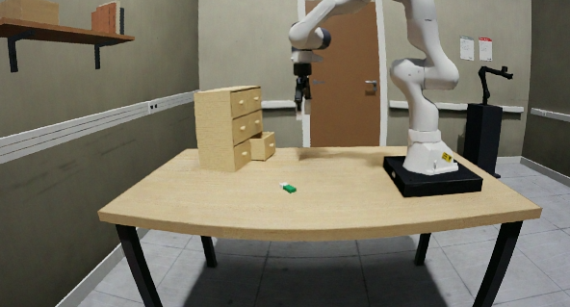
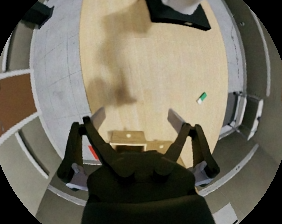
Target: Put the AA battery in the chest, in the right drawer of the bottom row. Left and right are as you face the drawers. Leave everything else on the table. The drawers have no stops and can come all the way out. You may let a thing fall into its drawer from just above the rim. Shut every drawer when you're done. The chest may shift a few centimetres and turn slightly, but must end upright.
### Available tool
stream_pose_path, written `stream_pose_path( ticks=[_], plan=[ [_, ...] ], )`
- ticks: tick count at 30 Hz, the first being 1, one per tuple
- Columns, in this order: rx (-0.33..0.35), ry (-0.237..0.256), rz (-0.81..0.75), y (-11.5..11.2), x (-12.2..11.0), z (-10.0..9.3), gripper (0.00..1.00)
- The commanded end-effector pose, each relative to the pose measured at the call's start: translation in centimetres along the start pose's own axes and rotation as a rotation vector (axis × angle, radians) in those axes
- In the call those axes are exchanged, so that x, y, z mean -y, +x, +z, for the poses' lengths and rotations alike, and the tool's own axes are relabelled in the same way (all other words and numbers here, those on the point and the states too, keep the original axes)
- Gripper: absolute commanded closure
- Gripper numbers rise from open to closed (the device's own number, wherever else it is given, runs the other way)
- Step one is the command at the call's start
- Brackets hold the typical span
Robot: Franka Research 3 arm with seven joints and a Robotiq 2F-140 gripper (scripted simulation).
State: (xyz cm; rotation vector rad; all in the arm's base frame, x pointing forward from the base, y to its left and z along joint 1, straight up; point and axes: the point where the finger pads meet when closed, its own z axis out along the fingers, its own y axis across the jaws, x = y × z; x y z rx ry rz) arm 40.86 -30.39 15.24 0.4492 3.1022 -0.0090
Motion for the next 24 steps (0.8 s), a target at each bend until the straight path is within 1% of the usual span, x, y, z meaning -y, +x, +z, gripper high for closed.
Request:
stream_pose_path(
  ticks=[1, 19, 21, 24],
  plan=[
    [-0.003, 0.000, 0.014, 0.0, -0.1, -0.1, 0.00],
    [-0.005, 0.000, 0.010, 0.2, 0.0, 0.0, 0.00],
    [-0.017, 0.003, 0.012, 1.1, 0.4, -0.1, 0.00],
    [-0.043, 0.010, 0.019, 3.7, 1.6, -1.0, 0.00]
  ],
)
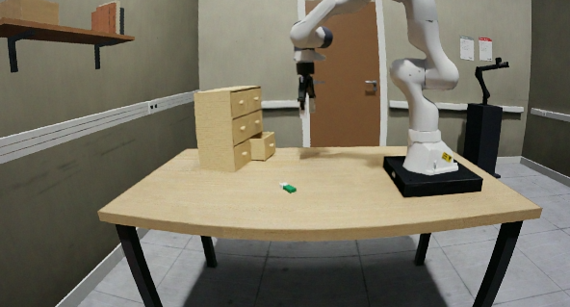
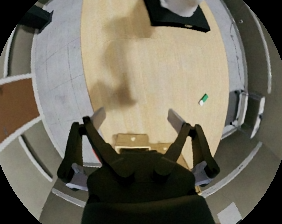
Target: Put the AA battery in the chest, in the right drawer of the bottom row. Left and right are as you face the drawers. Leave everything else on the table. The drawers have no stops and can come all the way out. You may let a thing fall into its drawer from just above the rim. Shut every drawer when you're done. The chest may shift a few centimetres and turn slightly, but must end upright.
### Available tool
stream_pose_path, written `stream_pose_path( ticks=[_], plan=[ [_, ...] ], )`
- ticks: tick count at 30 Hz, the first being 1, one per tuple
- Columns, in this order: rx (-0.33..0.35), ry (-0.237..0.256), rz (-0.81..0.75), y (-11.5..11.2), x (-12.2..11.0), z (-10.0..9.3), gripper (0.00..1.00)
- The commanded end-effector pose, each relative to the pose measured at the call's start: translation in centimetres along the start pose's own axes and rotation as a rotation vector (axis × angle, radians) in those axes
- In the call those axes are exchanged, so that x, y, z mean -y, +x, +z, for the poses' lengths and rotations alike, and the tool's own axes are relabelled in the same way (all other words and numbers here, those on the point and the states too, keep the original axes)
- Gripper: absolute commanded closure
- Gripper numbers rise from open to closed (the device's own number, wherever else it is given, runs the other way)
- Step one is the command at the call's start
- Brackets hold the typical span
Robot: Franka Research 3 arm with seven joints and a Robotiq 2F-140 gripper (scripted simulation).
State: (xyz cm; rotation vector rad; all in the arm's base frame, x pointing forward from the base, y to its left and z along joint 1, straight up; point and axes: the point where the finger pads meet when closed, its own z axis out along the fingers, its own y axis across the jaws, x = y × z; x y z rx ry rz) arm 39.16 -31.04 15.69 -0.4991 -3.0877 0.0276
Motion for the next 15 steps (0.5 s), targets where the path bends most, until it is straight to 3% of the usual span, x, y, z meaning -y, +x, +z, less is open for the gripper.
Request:
stream_pose_path(
  ticks=[1, 7, 15],
  plan=[
    [-0.028, -0.003, -0.012, 3.3, 0.9, -1.1, 0.00],
    [0.018, -0.019, -0.016, 7.2, 1.3, -5.6, 0.00],
    [0.035, -0.032, -0.025, 7.2, 1.0, -6.0, 0.00]
  ],
)
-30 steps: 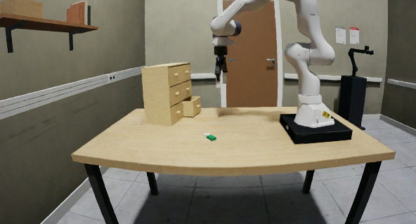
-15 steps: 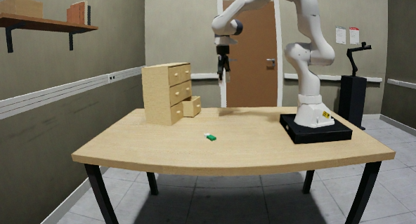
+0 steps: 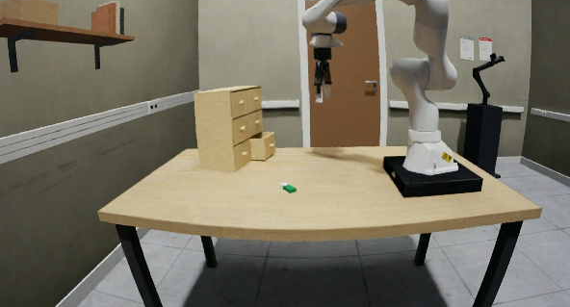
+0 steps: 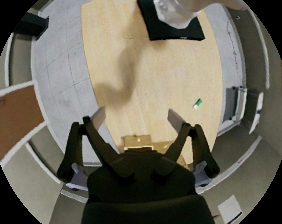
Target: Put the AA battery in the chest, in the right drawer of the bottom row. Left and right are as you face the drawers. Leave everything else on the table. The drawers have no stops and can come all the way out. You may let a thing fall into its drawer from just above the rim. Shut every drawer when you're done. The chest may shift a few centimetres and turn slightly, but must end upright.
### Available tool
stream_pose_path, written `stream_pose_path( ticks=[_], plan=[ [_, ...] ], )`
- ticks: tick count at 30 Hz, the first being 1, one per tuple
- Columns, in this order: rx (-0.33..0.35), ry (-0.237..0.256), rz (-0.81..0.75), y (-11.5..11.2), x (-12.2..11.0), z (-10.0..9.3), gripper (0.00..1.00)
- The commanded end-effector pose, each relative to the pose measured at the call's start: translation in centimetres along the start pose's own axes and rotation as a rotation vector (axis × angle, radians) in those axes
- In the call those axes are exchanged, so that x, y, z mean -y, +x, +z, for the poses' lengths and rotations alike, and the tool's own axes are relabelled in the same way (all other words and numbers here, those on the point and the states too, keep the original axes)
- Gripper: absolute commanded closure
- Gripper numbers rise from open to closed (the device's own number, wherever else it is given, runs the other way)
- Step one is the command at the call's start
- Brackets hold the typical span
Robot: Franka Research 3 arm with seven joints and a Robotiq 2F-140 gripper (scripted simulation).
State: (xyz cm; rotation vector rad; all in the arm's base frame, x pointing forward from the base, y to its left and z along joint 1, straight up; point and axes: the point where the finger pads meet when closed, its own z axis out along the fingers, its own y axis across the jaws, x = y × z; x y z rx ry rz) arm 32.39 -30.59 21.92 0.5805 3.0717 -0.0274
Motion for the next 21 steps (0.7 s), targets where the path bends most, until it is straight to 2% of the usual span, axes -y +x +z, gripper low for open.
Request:
stream_pose_path(
  ticks=[1, 3, 5, 6, 8, 12, 21],
  plan=[
    [0.016, -0.041, -0.085, 0.4, -1.0, 0.3, 0.00],
    [0.054, -0.085, -0.112, -0.3, -2.1, 0.7, 0.00],
    [0.122, -0.155, -0.153, -1.6, -3.6, 1.2, 0.00],
    [0.122, -0.155, -0.153, -1.6, -3.6, 1.2, 0.00],
    [0.170, -0.197, -0.178, -2.5, -4.6, 1.5, 0.00],
    [0.184, -0.208, -0.185, -2.7, -4.9, 1.5, 0.00],
    [0.343, -0.310, -0.244, -5.3, -7.2, 1.9, 0.00]
  ],
)
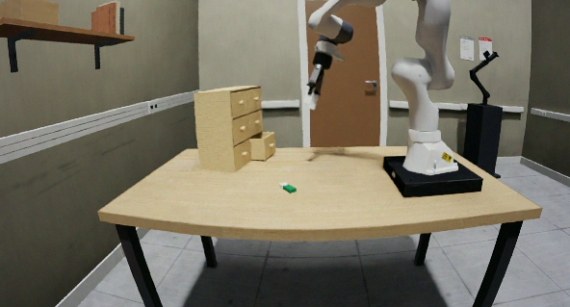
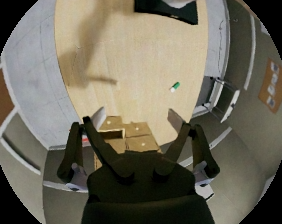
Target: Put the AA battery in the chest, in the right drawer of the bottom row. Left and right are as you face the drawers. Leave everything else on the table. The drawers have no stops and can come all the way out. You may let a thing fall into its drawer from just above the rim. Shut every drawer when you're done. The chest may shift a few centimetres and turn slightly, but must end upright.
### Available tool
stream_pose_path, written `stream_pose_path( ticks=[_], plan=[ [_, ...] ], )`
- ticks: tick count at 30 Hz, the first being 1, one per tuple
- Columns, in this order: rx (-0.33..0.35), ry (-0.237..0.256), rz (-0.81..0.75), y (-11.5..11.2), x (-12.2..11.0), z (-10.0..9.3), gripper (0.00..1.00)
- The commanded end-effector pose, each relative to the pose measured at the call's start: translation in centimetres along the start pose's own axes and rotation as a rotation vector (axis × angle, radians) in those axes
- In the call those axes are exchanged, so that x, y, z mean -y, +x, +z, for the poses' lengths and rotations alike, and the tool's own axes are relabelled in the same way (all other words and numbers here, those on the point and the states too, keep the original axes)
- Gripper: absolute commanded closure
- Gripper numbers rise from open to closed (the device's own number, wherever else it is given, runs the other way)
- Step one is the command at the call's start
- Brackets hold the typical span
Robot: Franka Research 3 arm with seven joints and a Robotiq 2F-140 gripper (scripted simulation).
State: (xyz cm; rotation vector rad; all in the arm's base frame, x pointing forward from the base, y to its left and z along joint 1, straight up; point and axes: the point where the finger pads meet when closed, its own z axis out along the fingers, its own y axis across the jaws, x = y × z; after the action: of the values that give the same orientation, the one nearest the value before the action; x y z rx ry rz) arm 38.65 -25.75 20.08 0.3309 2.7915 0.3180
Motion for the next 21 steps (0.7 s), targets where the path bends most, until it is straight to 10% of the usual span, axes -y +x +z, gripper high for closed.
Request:
stream_pose_path(
  ticks=[1, 21],
  plan=[
    [0.099, -0.037, -0.130, -1.6, -0.3, 0.6, 0.00],
    [0.304, -0.100, -0.186, -4.5, -1.1, 1.6, 0.00]
  ],
)
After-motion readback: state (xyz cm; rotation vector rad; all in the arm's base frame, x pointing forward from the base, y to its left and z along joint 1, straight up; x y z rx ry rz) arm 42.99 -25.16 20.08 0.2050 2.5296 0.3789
